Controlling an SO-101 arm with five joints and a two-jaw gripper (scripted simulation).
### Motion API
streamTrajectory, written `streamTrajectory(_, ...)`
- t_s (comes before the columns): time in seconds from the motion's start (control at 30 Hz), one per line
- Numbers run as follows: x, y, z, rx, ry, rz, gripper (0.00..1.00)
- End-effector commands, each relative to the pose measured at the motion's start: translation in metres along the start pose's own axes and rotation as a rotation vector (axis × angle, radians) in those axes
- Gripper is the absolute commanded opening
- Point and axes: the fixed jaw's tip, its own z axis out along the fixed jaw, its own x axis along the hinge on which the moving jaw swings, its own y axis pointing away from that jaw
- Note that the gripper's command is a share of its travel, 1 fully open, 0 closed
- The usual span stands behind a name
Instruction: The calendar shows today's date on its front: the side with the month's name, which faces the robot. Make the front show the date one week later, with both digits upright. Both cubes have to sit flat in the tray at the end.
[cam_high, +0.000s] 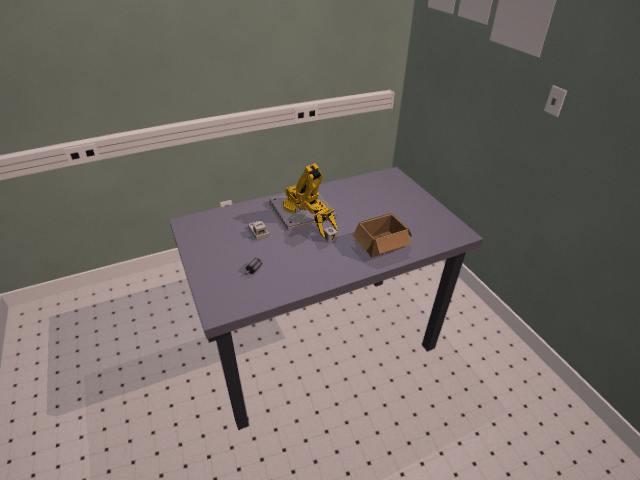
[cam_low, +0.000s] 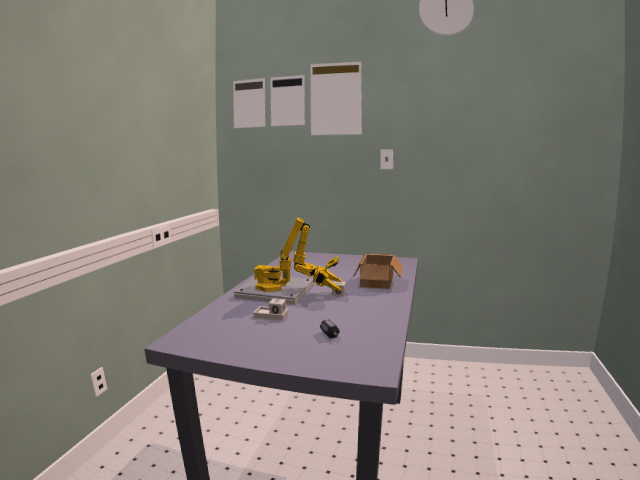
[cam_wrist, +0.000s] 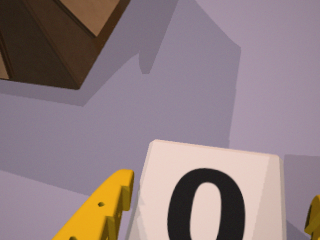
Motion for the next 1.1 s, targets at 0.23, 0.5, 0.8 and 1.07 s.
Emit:
streamTrajectory(0.23, -0.0024, 0.0009, -0.0126, -0.010, -0.002, 0.465, 0.36)
streamTrajectory(0.5, -0.0023, 0.0011, -0.0119, -0.007, 0.005, 0.451, 0.36)
streamTrajectory(0.8, -0.0023, 0.0012, -0.0118, -0.006, 0.005, 0.451, 0.36)
streamTrajectory(1.07, -0.0023, 0.0012, -0.0118, -0.006, 0.005, 0.451, 0.36)
